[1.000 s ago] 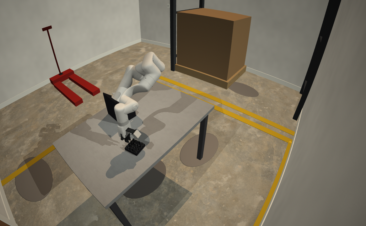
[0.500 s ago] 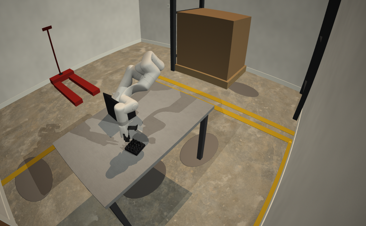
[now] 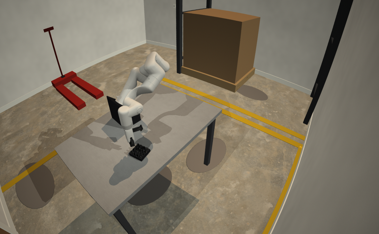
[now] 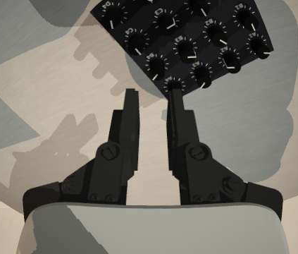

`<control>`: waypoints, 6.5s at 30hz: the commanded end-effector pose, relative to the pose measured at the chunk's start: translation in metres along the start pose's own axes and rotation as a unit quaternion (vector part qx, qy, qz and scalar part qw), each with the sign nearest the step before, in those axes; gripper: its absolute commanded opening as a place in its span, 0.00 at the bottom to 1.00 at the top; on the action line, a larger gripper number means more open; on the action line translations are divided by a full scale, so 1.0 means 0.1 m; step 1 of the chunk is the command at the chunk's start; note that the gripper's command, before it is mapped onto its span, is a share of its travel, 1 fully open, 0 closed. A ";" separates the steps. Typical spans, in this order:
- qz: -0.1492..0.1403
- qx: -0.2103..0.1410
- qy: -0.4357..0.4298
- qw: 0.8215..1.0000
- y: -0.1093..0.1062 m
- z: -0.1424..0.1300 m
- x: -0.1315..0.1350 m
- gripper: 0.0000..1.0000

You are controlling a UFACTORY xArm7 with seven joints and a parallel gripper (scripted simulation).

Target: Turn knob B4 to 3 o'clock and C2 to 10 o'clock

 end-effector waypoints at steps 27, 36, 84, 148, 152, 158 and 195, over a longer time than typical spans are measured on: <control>-0.009 -0.002 -0.388 0.922 -0.13 0.01 0.03 0.19; -0.009 -0.002 -0.388 0.922 -0.13 0.01 0.03 0.19; -0.009 -0.002 -0.388 0.922 -0.05 0.01 0.04 0.19; -0.009 -0.002 -0.388 0.922 0.31 0.01 0.04 0.19; -0.009 -0.002 -0.388 0.922 0.31 0.01 0.04 0.19; -0.009 -0.002 -0.388 0.922 0.31 0.01 0.04 0.19; -0.009 -0.002 -0.388 0.922 0.43 0.01 0.04 0.19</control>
Point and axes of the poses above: the point where the finger pads meet when closed, its own y axis out along the fingers, its own x axis across the jaws, z = x × y, the point moved 1 cm from there along -y, back along the fingers, and after that the axes turned 15 degrees about y, right-handed, at the moved point
